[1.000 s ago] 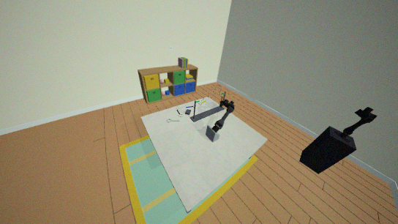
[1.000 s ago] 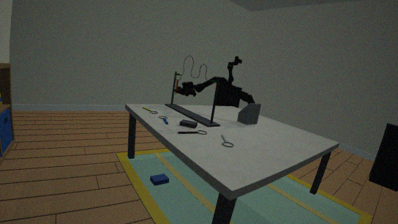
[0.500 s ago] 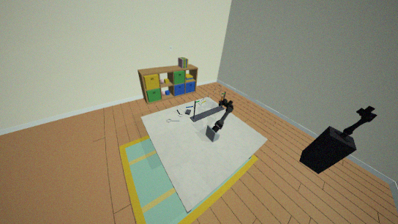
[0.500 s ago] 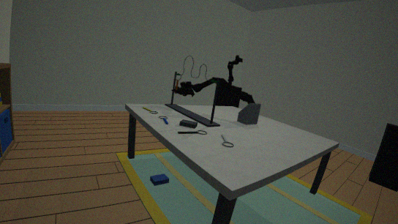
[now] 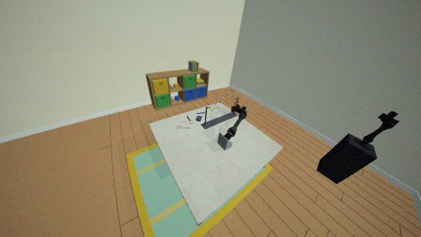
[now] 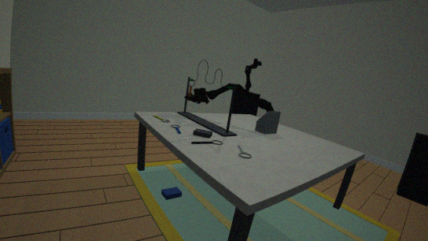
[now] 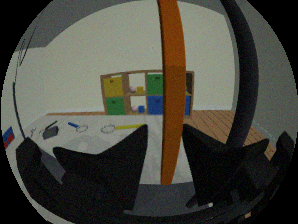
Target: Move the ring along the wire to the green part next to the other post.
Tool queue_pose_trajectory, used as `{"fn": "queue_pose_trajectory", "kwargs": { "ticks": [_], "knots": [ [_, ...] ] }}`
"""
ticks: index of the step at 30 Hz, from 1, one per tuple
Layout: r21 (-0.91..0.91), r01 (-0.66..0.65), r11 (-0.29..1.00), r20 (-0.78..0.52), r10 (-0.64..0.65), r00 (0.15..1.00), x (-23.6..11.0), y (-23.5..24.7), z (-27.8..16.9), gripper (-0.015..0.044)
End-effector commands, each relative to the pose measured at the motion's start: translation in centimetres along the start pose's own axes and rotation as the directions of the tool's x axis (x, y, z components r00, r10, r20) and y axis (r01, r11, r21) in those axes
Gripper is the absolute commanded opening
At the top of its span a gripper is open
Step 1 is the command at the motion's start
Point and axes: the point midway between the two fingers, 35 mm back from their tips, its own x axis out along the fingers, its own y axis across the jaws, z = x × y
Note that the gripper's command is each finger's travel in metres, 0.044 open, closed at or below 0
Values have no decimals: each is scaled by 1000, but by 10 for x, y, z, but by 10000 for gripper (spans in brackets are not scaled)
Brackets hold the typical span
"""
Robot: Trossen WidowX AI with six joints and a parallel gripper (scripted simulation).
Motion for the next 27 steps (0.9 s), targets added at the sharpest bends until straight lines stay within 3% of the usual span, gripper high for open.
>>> {"fn": "queue_pose_trajectory", "kwargs": {
  "ticks": [1, 4, 16, 27],
  "knots": [
    [3, 1, 1000, -4, -1, 1000, 0, 0, -1, 160],
    [3, 1, 1000, -4, -1, 1000, 0, 0, -1, 160],
    [0, 0, 1000, 0, 0, 1000, 0, 0, 0, -150],
    [2, -1, 1000, 0, 1, 1000, 0, 1, 14, -150]
  ]
}}
